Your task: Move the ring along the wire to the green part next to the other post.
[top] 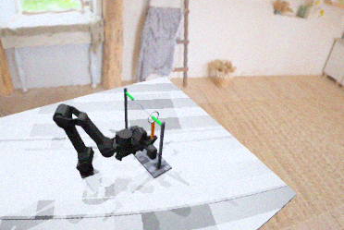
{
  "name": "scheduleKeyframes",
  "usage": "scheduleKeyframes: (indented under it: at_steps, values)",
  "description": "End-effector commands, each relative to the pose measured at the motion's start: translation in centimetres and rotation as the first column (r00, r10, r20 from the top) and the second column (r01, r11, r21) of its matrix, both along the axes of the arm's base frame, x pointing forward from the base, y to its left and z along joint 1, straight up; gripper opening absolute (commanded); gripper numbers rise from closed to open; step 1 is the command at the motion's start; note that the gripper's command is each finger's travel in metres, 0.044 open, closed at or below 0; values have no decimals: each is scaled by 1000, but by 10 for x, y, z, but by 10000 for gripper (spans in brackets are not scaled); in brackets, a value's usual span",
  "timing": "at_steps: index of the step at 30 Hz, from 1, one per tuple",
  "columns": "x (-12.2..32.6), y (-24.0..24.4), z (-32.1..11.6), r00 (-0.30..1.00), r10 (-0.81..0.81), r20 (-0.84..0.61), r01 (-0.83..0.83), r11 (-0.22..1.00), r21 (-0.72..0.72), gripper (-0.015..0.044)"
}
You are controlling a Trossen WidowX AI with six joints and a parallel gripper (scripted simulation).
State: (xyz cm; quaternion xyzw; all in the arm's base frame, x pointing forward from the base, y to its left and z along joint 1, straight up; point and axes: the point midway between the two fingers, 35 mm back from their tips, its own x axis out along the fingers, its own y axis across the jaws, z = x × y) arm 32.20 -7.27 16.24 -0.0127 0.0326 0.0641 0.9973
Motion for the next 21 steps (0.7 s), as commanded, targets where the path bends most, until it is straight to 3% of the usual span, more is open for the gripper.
scheduleKeyframes:
  at_steps: [1,21]
  values:
    - [-2,5,-3,1000,-3,-7,3,1000,10,-150]
    - [-4,24,-3,1000,-6,-4,6,1000,7,-150]
